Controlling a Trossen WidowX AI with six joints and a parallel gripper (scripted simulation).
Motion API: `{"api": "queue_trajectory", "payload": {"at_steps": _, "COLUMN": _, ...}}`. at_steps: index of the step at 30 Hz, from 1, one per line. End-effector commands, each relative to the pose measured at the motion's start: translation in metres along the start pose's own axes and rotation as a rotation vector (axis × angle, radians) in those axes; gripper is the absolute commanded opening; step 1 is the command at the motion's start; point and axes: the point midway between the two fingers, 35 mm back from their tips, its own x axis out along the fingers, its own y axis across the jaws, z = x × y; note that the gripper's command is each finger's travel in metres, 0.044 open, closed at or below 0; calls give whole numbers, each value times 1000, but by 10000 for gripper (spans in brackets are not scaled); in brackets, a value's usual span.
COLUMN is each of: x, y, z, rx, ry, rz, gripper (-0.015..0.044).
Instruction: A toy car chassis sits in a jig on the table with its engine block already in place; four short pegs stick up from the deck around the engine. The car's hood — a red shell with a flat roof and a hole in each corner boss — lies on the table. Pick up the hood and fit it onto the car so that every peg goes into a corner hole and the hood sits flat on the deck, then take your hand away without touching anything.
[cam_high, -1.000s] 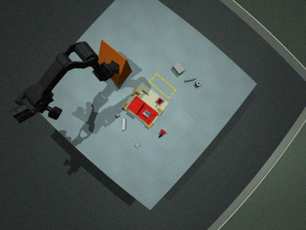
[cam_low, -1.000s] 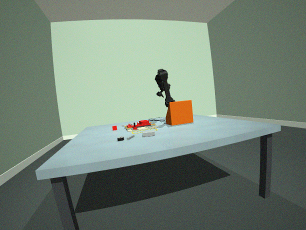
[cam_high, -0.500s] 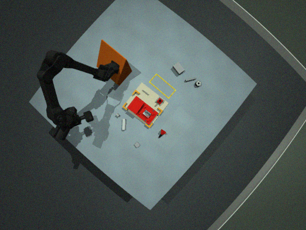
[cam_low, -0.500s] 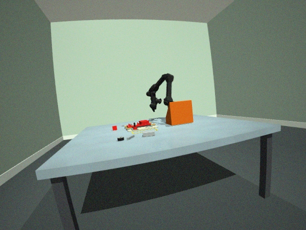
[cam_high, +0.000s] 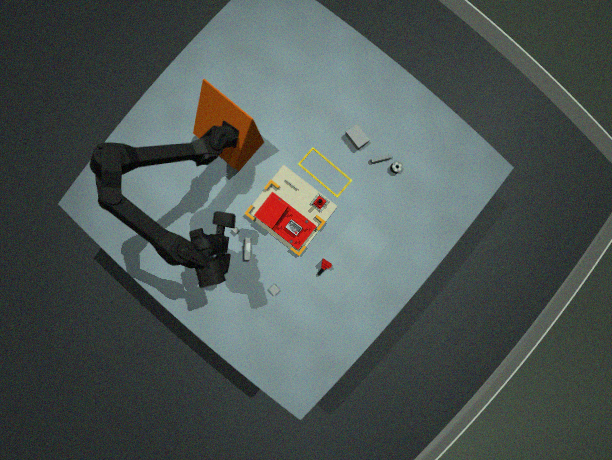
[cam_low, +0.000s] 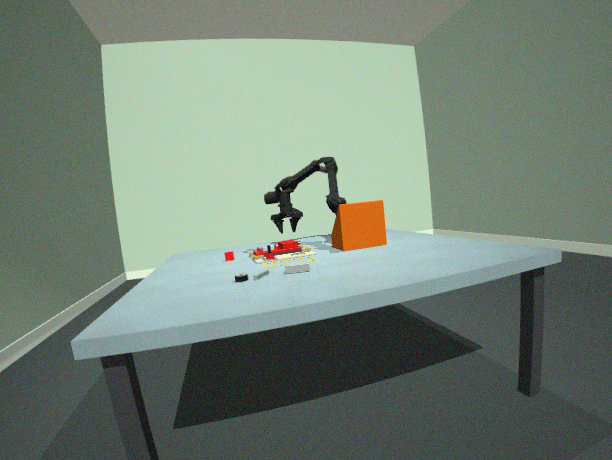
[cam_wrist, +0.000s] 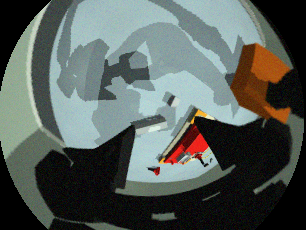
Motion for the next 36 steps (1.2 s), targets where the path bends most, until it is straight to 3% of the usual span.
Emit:
{"api": "queue_trajectory", "payload": {"at_steps": 1, "x": 1, "y": -25, "z": -38, "rx": -266, "ry": -4, "rz": -30, "gripper": 440}}
{"api": "queue_trajectory", "payload": {"at_steps": 13, "x": -17, "y": -122, "z": -122, "rx": -1099, "ry": -71, "rz": -4, "gripper": 440}}
{"api": "queue_trajectory", "payload": {"at_steps": 36, "x": -3, "y": -123, "z": -123, "rx": -1110, "ry": -72, "rz": -3, "gripper": 440}}
